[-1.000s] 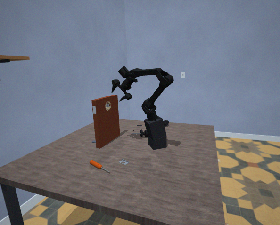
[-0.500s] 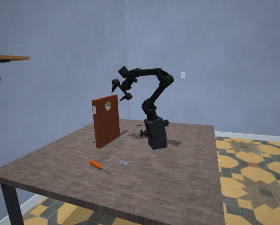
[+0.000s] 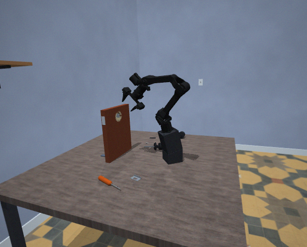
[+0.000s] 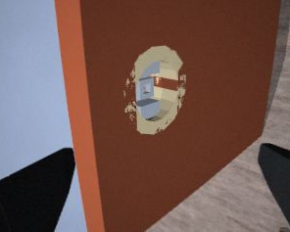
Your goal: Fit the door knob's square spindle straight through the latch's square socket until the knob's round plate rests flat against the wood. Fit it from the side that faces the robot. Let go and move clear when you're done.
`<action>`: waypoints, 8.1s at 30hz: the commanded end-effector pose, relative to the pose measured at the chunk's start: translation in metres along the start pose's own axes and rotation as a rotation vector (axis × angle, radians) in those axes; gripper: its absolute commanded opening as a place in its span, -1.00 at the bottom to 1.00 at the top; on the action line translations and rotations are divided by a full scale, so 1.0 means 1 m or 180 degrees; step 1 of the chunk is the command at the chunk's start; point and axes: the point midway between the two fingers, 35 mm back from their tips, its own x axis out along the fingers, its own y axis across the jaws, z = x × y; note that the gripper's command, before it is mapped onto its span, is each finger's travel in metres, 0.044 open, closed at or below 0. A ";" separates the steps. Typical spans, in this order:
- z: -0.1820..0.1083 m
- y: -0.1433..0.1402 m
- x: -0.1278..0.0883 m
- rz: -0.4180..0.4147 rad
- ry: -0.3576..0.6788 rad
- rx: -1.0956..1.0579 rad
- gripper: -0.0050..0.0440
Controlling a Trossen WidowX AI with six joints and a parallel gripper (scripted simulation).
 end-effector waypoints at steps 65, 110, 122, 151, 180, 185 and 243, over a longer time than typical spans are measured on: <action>0.001 -0.002 0.030 -0.0014 -0.0004 0.0015 1.00; 0.001 -0.003 0.050 -0.0014 -0.0004 0.0015 1.00; 0.001 -0.003 0.056 -0.0014 -0.0004 0.0015 1.00; 0.001 -0.001 0.018 -0.0039 -0.0013 0.0002 1.00; 0.044 0.025 0.025 -0.0198 -0.0373 0.0532 1.00; 0.097 0.047 0.047 -0.0286 -0.0715 0.1043 1.00; 0.363 -0.162 0.131 -0.1403 -0.1875 0.3458 1.00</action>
